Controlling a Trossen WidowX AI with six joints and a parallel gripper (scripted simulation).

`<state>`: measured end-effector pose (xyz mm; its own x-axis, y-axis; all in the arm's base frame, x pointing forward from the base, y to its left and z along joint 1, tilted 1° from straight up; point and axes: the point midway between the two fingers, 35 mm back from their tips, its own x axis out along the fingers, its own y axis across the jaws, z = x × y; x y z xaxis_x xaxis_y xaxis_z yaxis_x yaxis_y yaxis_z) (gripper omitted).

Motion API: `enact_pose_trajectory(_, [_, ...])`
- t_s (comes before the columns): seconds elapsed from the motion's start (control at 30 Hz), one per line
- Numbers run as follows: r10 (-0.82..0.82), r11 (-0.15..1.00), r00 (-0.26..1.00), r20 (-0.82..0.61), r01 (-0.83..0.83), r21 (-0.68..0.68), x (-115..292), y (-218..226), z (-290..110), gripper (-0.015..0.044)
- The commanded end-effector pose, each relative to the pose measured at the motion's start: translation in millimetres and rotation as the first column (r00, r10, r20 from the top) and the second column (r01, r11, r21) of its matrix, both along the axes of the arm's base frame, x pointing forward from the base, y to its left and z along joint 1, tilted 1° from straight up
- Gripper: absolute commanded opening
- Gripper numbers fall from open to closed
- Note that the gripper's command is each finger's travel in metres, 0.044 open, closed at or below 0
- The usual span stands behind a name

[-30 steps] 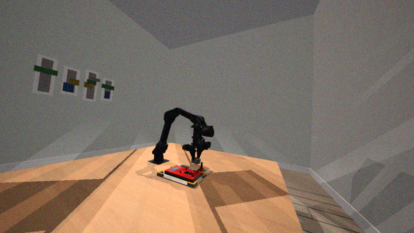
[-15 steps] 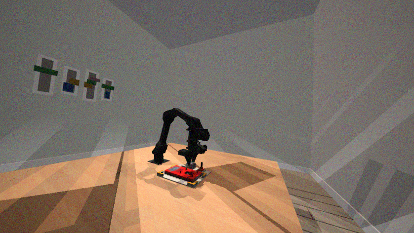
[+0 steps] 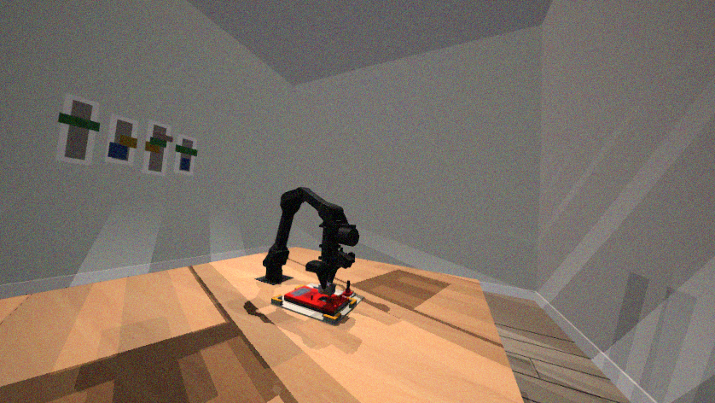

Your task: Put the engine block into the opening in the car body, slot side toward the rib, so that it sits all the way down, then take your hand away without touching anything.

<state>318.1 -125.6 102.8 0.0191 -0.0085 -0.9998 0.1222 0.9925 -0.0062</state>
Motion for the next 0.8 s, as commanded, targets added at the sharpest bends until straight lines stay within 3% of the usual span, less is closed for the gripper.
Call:
enact_pose_trajectory(0.0, [0.006, 1.000, 1.000, 0.000, -0.006, -0.001, 0.1, -0.4, -0.3, 0.0159])
enact_pose_trajectory(0.43, [-0.074, 0.997, 0.997, 0.001, 0.074, 0.001, 0.3, -0.7, -0.7, 0.0159])
enact_pose_trajectory(0.77, [-0.046, 0.999, 0.999, 0.001, 0.046, 0.000, 0.6, -0.6, -0.7, 0.0159])
